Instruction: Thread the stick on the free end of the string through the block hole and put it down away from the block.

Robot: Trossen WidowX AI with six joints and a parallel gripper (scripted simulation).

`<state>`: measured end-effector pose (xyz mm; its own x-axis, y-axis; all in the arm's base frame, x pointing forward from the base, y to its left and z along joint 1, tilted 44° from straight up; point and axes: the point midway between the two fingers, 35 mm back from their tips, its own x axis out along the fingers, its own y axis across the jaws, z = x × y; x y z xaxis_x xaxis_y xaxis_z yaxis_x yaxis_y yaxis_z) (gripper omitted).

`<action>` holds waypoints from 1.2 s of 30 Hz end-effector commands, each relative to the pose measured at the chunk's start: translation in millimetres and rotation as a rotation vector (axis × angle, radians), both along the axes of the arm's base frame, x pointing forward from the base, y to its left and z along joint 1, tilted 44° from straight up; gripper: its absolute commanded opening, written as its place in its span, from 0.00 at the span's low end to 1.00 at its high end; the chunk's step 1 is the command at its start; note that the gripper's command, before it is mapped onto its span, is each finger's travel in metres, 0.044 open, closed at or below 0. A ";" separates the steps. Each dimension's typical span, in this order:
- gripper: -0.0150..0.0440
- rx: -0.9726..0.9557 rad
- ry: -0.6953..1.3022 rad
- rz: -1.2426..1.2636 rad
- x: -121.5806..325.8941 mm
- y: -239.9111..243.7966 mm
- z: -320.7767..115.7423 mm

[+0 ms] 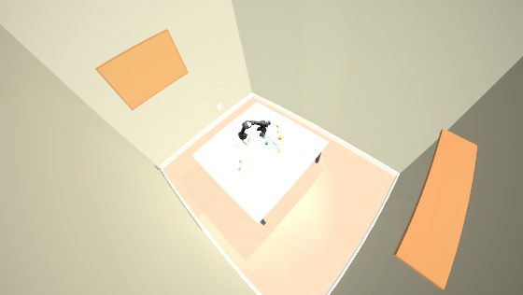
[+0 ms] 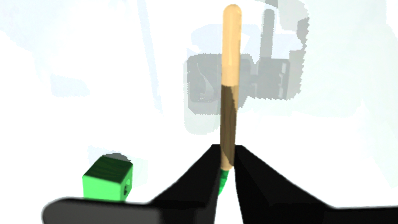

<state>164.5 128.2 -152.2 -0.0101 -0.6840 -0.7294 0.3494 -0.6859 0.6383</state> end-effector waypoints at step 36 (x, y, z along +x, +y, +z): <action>0.25 -0.006 -0.727 -0.776 24.9 13.9 -9.0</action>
<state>184.7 139.3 -159.5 -0.0125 -0.6815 -0.7317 -0.5440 -0.6094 0.5768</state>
